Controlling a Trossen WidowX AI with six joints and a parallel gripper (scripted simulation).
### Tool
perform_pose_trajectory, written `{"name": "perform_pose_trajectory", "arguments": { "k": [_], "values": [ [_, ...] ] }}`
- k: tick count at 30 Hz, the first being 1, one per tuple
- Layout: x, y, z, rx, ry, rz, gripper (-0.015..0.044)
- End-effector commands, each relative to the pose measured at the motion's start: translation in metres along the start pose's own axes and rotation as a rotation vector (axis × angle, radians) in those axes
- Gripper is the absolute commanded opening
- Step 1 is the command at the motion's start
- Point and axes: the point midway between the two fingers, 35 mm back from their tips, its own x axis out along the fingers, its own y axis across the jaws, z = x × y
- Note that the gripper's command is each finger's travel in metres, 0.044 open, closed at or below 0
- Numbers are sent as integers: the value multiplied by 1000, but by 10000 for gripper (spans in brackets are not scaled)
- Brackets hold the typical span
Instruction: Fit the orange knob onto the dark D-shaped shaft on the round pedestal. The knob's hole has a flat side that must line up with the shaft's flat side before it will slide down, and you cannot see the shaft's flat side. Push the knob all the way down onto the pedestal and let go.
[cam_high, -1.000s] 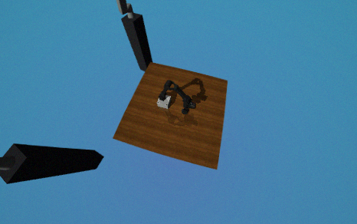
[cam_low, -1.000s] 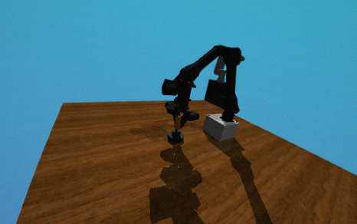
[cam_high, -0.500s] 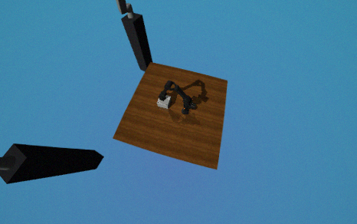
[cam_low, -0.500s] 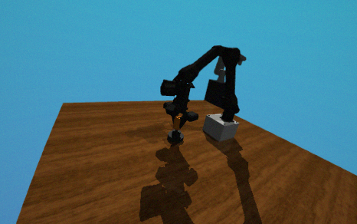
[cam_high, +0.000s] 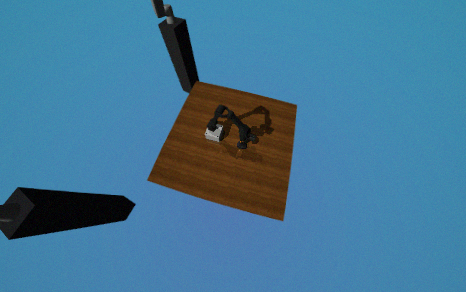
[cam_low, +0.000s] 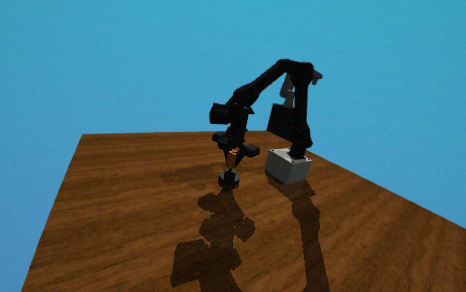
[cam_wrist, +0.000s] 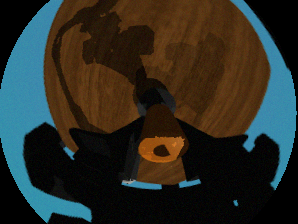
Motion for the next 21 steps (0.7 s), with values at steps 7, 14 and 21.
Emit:
{"name": "perform_pose_trajectory", "arguments": {
  "k": [7, 14, 21],
  "values": [
    [1, 2, -4, -121, -2, -3, 0],
    [4, 1, -2, -121, -2, -3, 0],
    [1, 1, -2, -121, -2, -4, 0]
  ]
}}
